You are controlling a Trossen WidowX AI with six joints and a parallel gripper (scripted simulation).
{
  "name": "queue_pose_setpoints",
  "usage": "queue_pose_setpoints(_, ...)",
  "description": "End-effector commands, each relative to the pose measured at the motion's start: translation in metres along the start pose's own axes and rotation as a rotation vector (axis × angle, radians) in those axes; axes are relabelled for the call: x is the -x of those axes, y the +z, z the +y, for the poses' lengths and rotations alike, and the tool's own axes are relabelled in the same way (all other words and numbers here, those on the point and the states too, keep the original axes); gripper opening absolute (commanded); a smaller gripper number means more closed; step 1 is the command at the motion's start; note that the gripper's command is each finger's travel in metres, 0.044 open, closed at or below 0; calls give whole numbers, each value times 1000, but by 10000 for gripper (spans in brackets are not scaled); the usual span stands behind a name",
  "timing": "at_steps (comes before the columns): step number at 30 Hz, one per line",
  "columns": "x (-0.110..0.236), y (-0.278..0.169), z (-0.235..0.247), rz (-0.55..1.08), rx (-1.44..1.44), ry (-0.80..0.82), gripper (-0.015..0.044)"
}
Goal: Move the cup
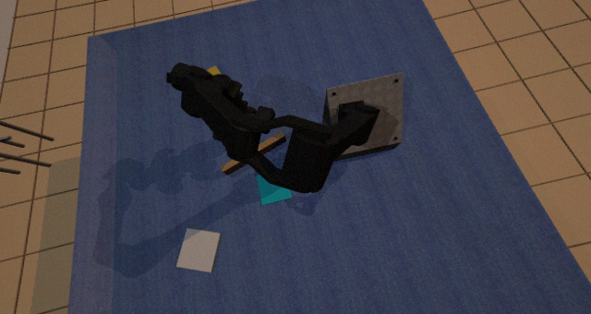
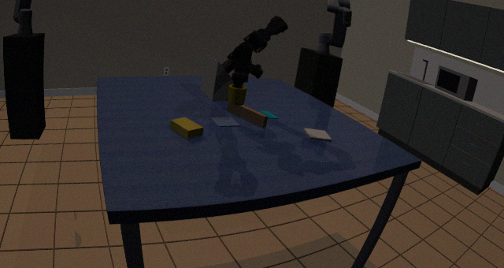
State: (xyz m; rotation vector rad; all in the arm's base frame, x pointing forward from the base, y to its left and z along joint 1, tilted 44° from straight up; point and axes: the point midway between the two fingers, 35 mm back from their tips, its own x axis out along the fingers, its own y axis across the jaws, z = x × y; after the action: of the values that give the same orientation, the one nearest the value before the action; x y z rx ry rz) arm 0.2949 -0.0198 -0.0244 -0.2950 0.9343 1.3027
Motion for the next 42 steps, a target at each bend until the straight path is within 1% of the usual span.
queue_pose_setpoints(1, 0, 5, 4, -3, -2, -3, 0)
queue_pose_setpoints(42, 2, 58, 61, -5, -3, 0, 0)
